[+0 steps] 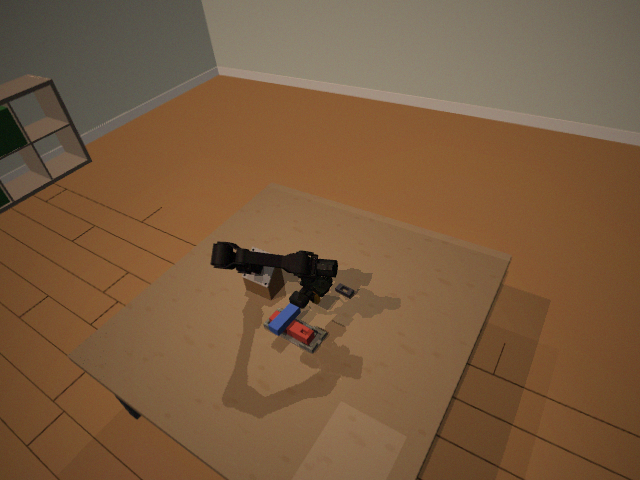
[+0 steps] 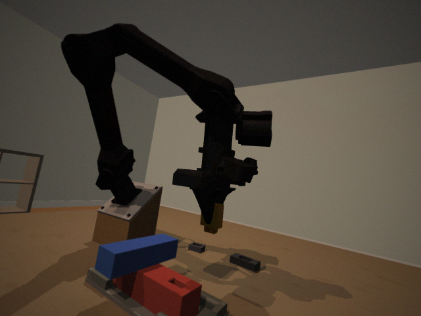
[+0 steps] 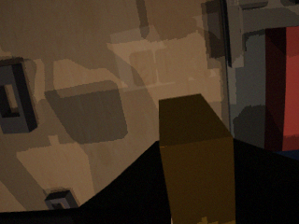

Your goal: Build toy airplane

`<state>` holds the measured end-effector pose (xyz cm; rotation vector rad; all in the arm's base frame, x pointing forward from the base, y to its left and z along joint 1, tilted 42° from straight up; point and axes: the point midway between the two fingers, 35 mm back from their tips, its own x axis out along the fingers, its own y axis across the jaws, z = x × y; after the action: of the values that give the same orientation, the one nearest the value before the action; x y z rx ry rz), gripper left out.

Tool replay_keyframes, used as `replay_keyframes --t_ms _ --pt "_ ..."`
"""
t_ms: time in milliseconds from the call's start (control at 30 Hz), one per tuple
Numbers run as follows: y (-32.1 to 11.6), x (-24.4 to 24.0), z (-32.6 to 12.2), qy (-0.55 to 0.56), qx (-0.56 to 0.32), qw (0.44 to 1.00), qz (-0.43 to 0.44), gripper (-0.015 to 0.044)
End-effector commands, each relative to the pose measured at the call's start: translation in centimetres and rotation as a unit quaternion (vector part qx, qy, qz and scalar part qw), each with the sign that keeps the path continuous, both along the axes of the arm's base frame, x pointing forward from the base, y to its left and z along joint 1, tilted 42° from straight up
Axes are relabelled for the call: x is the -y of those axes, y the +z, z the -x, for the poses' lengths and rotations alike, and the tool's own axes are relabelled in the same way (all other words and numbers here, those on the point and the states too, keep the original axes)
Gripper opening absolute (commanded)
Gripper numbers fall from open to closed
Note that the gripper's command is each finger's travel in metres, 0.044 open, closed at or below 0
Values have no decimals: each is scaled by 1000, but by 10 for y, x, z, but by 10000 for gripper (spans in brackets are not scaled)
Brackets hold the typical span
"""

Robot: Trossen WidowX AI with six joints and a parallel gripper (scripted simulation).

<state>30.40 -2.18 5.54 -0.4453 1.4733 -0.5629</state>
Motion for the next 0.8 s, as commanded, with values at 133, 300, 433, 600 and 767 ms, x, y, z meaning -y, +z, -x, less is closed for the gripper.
replay_keyframes --t_ms 133,300,433,600,767 --pt "13 21 -5 -1 5 1000 10 0" --pt "21 35 -7 -4 6 1000 16 0" --pt "27 46 -7 -6 6 1000 22 0" --pt "34 59 -7 -10 7 1000 29 0" --pt "42 72 -6 -13 6 999 36 0"
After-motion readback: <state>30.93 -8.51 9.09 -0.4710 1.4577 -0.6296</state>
